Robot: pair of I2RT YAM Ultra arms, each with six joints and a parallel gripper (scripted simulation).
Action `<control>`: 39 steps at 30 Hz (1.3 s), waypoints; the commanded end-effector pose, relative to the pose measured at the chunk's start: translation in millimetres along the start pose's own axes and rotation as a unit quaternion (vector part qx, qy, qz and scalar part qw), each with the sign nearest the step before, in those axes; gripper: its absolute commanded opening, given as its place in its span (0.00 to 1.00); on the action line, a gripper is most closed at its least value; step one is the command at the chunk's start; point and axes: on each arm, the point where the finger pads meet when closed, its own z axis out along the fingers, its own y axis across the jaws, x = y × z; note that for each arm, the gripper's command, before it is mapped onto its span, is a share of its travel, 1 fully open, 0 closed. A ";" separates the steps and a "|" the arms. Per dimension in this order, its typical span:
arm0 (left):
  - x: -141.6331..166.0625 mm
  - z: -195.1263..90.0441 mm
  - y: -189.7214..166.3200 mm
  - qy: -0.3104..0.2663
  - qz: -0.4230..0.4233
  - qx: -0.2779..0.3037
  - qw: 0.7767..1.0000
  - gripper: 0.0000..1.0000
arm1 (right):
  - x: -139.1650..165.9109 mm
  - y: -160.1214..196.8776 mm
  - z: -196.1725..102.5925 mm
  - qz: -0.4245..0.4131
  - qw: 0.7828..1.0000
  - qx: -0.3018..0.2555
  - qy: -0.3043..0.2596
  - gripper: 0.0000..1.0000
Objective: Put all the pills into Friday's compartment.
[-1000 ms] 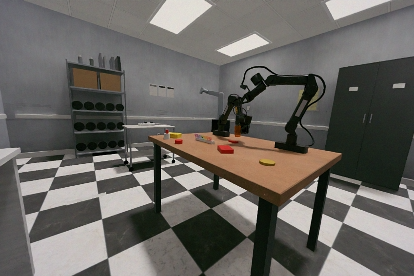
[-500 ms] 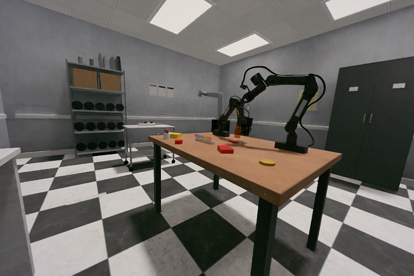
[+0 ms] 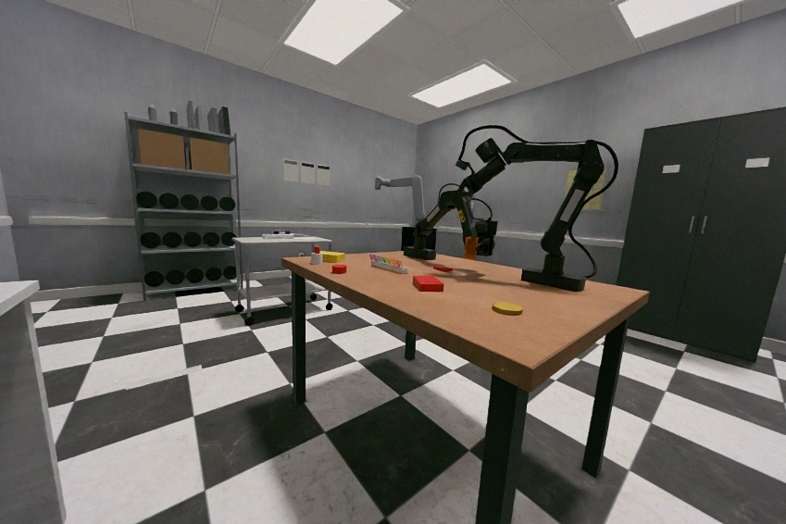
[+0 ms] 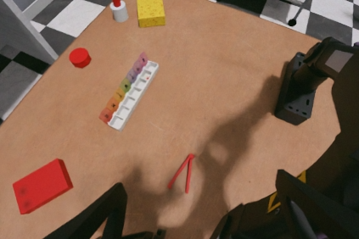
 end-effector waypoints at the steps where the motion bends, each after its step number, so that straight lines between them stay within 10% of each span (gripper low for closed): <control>1: -9.8 -5.5 -3.2 -0.015 0.001 0.003 1.000 1.00 | -12.3 15.5 -0.4 0.008 1.000 0.004 -0.001 0.36; 19: -9.8 -5.5 -3.2 -0.015 0.001 0.003 1.000 1.00 | -24.3 18.1 3.9 0.021 0.999 -0.035 -0.010 0.36; 39: -9.8 -5.5 -3.2 -0.015 0.001 0.003 1.000 1.00 | 4.5 15.8 5.1 0.007 0.903 -0.430 -0.020 0.36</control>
